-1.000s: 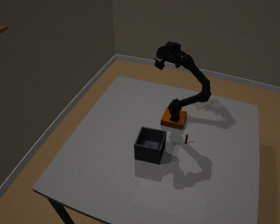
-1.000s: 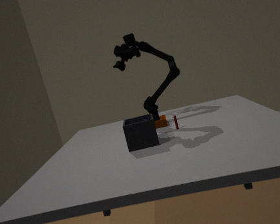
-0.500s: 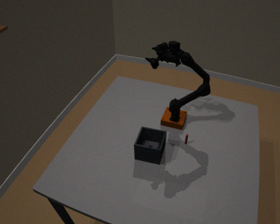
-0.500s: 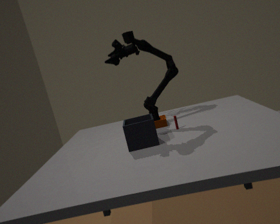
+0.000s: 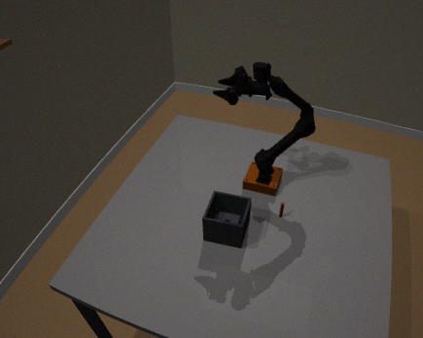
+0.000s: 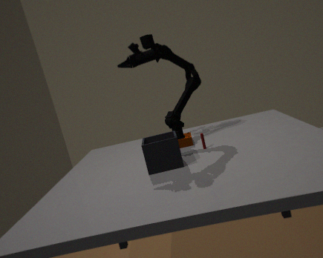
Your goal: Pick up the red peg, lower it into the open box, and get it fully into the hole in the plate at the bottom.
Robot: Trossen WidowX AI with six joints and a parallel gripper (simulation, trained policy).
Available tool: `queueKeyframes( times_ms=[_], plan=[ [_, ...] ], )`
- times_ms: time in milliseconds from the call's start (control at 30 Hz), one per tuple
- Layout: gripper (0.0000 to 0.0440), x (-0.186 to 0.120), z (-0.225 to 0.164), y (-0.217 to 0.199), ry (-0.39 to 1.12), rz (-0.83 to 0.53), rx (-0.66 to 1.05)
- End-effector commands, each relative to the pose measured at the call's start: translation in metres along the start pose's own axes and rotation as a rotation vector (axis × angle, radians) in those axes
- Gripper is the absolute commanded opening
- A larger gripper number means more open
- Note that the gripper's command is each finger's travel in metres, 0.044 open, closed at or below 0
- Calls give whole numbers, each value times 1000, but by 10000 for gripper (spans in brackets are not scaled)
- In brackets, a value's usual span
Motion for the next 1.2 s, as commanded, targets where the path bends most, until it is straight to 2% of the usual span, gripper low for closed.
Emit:
queueKeyframes(
  times_ms=[0, 567, 1167],
  plan=[
    [440, 3, 4, 15, -14, 106, 99],
    [440, -5, 8, 71, 68, 489, 426],
    [440, -31, -6, 129, 359, 809, 664]
  ],
)
Point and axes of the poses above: the point midway between the two fingers, 35 mm back from their tips, its own x axis out along the fingers, its own y axis across the jaws, z = x × y, the point moved 7 cm from there along -x, back along the fingers, and after that the axes turned 14 degrees about -x, right-handed, at the moved point
